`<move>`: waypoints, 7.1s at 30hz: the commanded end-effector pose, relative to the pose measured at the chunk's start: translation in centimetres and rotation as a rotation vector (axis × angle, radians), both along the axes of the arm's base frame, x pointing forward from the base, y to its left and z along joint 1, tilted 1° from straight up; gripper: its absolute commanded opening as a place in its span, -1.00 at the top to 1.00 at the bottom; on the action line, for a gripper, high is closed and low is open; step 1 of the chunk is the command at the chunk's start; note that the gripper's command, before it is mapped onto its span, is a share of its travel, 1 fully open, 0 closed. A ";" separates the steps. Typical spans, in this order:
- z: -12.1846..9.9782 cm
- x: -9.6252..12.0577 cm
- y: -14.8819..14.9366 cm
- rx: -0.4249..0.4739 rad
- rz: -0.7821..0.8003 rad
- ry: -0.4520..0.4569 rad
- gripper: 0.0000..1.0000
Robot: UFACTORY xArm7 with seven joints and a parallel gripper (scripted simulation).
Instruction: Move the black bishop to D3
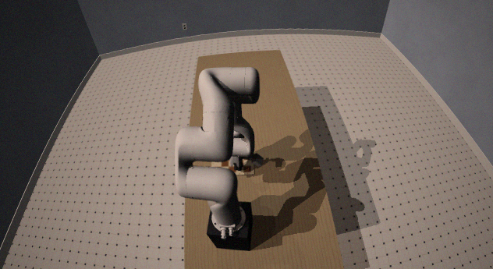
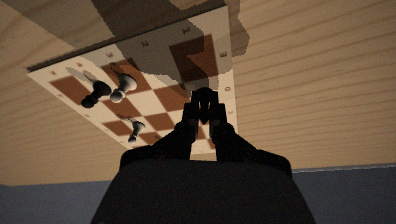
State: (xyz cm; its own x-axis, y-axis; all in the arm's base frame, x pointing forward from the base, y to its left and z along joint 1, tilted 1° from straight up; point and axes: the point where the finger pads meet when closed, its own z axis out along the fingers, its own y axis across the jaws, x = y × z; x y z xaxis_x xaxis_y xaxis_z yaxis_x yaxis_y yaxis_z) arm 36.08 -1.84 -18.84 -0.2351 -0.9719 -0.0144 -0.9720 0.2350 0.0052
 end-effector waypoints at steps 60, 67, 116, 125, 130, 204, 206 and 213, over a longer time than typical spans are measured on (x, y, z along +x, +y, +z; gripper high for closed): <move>9.8 7.6 -0.1 0.000 0.255 -0.007 1.00; 7.7 7.6 -0.1 0.000 0.256 -0.007 1.00; 0.5 7.7 0.0 0.000 0.256 -0.007 1.00; 0.5 7.7 0.0 0.000 0.256 -0.007 1.00; 0.5 7.7 0.0 0.000 0.256 -0.007 1.00; 0.2 7.7 -0.1 0.000 0.256 -0.007 1.00; 0.2 7.7 -0.1 0.000 0.256 -0.007 1.00; 0.2 7.7 -0.1 0.000 0.256 -0.007 1.00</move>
